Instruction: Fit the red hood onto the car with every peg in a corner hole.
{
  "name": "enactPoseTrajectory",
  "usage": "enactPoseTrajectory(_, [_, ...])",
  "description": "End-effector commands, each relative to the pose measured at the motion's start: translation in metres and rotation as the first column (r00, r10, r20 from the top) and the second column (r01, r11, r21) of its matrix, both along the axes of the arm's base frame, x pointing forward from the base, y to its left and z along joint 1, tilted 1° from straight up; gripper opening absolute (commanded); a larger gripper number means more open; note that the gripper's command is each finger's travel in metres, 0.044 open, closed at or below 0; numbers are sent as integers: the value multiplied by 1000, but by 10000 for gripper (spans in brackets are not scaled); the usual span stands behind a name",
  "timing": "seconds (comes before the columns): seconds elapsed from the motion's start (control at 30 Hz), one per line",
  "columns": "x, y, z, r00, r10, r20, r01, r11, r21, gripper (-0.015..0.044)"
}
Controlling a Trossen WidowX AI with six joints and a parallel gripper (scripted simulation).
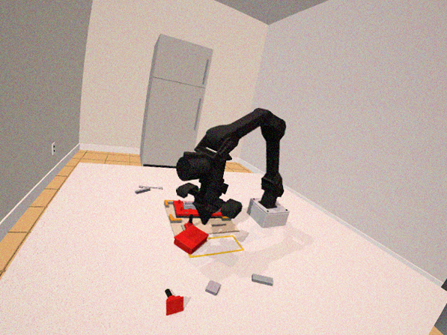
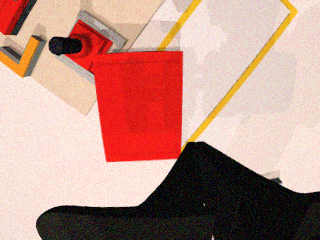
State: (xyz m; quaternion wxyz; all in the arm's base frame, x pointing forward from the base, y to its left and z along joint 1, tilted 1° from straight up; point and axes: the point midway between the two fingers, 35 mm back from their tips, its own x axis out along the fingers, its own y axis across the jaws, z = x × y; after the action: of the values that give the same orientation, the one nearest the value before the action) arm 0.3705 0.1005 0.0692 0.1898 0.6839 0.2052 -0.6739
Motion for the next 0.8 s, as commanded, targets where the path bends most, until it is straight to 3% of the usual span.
enactPoseTrajectory(0.0, [0, 0, 35, 1000, 3, 26, -3, 1000, 8, 0])
enactPoseTrajectory(0.77, [2, 0, 34, 999, 0, 38, 0, 1000, 10, 0])
